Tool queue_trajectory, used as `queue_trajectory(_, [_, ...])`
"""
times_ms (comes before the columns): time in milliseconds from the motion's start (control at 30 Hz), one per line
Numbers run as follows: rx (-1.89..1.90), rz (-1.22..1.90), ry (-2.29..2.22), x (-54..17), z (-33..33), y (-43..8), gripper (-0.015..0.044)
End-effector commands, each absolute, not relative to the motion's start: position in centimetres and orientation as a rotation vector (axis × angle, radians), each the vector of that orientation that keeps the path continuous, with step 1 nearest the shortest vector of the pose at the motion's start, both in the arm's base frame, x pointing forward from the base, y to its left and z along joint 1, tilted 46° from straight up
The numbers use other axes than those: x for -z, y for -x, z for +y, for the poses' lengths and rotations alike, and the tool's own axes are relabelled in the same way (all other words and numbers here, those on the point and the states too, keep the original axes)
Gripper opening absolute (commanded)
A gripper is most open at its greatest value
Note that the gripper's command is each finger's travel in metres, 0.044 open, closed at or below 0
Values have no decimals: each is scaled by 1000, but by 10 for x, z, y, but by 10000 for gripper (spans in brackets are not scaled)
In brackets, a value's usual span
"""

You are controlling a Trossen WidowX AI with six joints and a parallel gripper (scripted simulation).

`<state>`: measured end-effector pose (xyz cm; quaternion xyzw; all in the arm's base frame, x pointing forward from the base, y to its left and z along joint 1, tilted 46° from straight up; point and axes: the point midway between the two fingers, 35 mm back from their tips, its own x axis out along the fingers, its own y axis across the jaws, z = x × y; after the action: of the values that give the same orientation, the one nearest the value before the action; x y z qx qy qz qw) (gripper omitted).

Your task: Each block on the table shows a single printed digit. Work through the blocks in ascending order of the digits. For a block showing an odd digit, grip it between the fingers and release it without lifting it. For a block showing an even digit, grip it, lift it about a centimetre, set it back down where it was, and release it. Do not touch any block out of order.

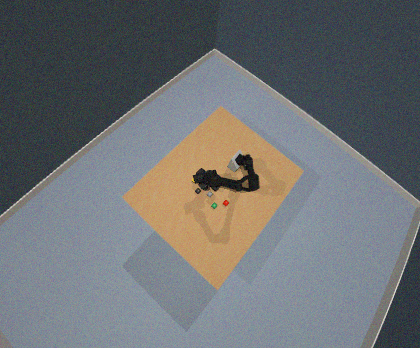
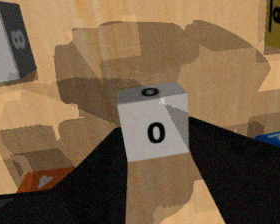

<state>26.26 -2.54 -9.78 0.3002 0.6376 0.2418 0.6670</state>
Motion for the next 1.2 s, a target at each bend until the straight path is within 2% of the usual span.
queue_trajectory(0, [-546, 1436, -676, 94, -29, -263, 120])
queue_trajectory(1167, [-546, 1436, -676, 99, -24, -263, 120])
